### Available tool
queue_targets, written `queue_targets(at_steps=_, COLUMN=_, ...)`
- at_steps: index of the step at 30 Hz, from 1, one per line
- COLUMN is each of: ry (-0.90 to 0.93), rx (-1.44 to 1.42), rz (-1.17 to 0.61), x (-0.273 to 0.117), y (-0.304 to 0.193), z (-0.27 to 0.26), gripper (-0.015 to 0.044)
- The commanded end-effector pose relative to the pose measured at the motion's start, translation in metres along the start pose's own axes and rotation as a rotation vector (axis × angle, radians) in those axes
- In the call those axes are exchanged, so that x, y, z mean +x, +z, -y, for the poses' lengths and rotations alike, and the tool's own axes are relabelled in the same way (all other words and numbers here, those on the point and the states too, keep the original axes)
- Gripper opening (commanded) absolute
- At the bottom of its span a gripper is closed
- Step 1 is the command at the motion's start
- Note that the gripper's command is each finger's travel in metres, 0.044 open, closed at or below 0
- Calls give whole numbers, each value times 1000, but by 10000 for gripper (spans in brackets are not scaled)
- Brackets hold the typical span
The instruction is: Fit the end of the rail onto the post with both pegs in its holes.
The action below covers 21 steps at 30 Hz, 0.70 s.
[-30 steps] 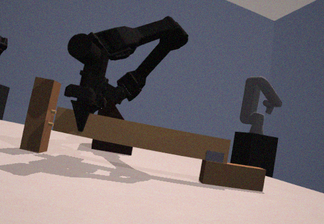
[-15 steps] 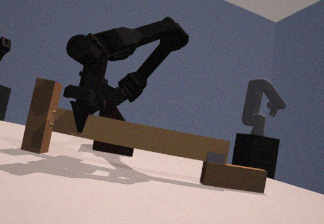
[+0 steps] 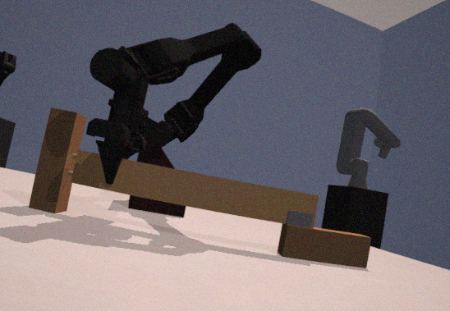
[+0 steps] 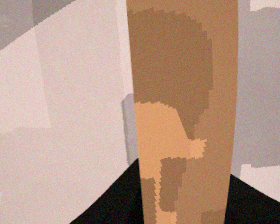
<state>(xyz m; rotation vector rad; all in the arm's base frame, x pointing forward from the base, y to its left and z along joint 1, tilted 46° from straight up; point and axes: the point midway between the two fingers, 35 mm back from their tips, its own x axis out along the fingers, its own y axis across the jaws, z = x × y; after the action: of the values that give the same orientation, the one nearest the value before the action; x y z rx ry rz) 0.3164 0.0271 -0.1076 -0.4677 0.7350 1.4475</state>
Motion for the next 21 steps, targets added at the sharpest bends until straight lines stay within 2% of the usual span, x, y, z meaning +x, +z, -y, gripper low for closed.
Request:
queue_targets(at_steps=1, ry=-8, rx=-3, rz=-5, x=-3, y=-4, z=1, gripper=0)
queue_targets(at_steps=21, ry=-8, rx=-3, rz=-5, x=-5, y=0, z=2, gripper=0)
